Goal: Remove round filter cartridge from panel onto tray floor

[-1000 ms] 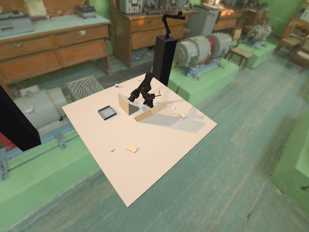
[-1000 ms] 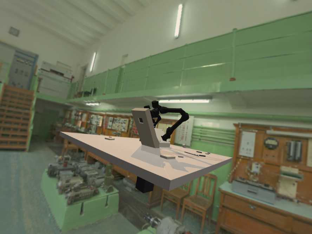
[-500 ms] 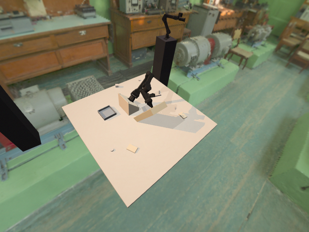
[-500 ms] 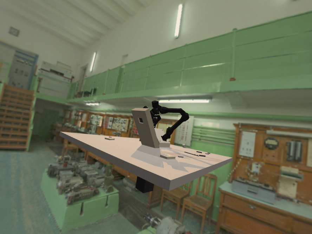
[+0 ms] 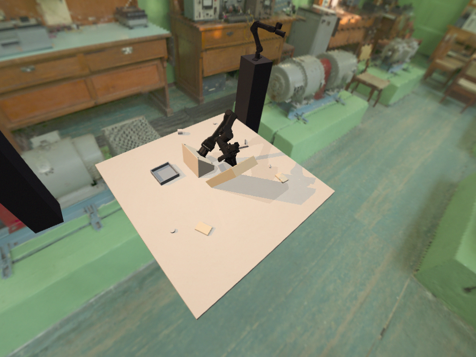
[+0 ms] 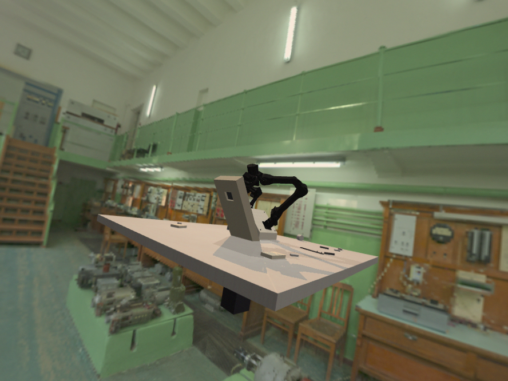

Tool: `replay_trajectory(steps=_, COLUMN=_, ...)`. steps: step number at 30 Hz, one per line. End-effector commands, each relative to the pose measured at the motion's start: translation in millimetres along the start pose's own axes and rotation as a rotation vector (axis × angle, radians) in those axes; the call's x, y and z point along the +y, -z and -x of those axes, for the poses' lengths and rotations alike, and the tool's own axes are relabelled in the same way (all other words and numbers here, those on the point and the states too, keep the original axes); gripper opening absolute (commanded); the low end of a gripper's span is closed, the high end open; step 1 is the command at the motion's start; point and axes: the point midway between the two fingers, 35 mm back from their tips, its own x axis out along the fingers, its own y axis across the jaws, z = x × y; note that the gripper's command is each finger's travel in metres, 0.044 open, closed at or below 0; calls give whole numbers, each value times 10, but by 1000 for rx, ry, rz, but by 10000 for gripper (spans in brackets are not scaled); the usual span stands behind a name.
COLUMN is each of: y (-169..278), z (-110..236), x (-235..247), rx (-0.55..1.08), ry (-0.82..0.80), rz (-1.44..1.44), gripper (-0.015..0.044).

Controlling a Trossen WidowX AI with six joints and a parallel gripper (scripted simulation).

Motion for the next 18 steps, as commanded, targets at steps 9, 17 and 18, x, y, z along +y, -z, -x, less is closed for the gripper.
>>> replay_trajectory(steps=9, y=1, z=-56, x=7, rx=9, ry=2, rz=-421, gripper=0)
replay_trajectory(steps=17, y=7, z=6, x=-9, rx=14, ry=5, rz=-444, gripper=0)
replay_trajectory(steps=18, y=11, z=49, x=-18, rx=17, ry=6, rz=-439, gripper=0)
